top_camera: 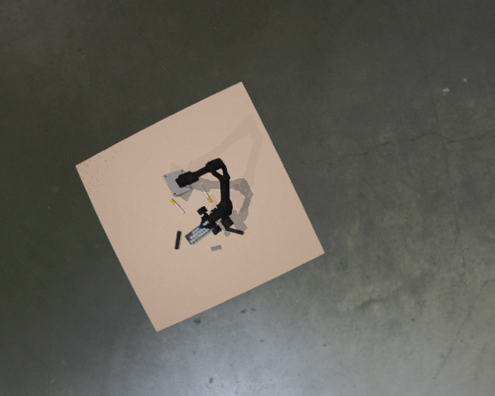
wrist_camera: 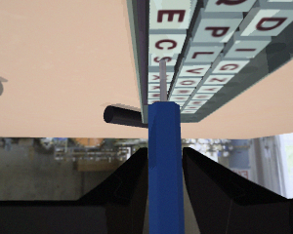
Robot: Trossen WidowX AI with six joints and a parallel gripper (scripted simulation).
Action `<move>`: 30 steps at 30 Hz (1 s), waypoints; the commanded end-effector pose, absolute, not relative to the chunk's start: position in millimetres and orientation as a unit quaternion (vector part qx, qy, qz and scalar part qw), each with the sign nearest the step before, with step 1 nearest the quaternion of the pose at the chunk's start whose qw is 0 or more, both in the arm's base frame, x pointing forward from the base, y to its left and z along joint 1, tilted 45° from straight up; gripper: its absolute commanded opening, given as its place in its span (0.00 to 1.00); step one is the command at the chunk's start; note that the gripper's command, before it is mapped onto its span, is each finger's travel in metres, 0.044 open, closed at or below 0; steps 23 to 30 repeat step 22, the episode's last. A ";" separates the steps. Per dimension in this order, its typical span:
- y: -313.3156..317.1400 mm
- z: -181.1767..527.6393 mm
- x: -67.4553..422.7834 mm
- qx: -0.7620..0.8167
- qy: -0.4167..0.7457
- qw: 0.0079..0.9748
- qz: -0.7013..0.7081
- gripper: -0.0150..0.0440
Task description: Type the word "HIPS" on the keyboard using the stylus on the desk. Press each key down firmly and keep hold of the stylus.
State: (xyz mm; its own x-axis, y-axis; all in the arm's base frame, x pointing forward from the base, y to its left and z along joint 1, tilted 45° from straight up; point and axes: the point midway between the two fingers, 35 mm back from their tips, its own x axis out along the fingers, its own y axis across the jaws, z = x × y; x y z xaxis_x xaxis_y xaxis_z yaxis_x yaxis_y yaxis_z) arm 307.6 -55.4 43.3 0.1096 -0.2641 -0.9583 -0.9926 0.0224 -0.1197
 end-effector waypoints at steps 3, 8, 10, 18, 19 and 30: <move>-62.2 50.2 306.7 -0.580 0.542 0.467 0.390 0.39; -80.4 68.3 303.9 -0.580 0.542 0.466 0.389 0.39; -81.2 69.1 303.7 -0.580 0.542 0.466 0.389 0.39; -79.7 66.7 304.0 -0.580 0.544 0.467 0.387 0.39; -79.7 66.7 304.0 -0.580 0.544 0.467 0.387 0.39; -79.7 66.7 304.0 -0.580 0.544 0.467 0.387 0.39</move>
